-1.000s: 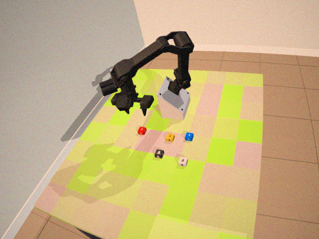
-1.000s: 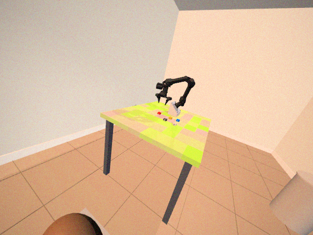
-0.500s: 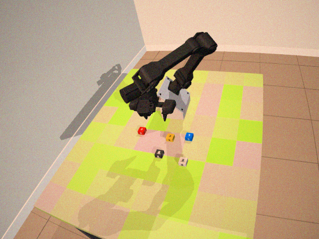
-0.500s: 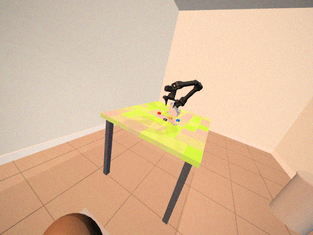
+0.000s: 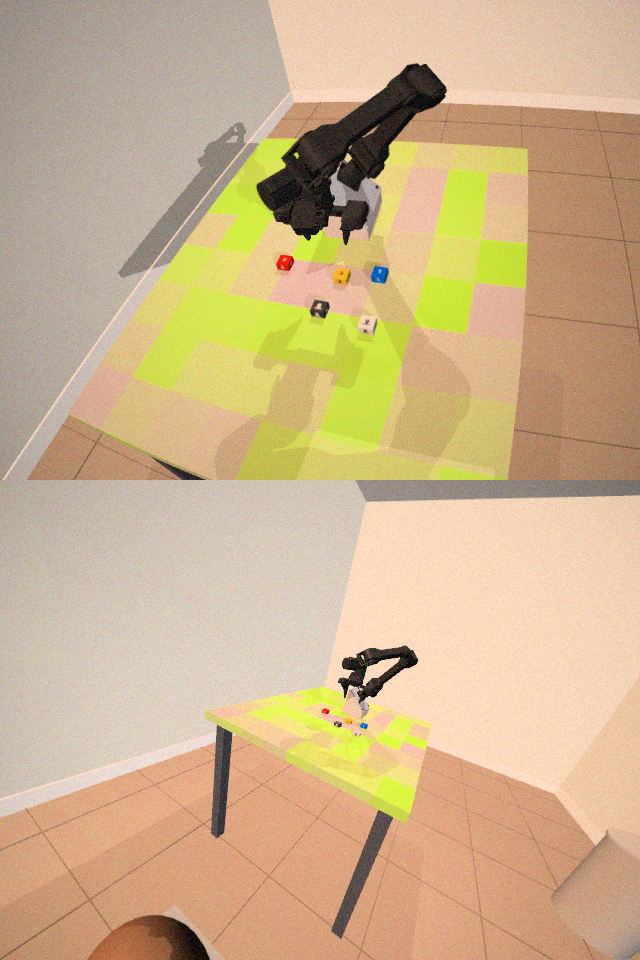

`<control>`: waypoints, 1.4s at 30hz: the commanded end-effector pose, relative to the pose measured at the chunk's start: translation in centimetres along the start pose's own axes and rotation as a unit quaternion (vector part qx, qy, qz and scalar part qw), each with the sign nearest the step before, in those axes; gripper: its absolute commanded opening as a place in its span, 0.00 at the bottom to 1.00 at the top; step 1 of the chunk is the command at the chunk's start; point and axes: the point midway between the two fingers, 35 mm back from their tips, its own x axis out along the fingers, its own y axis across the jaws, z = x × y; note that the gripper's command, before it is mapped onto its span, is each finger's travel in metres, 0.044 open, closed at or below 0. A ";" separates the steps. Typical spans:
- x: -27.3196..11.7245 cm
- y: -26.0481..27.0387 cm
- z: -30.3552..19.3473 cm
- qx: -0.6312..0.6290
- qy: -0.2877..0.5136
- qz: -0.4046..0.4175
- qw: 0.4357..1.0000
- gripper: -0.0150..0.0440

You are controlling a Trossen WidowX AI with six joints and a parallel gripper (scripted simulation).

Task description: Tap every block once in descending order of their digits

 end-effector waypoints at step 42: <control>-0.3 9.6 1.3 -0.011 0.002 0.005 1.000 0.93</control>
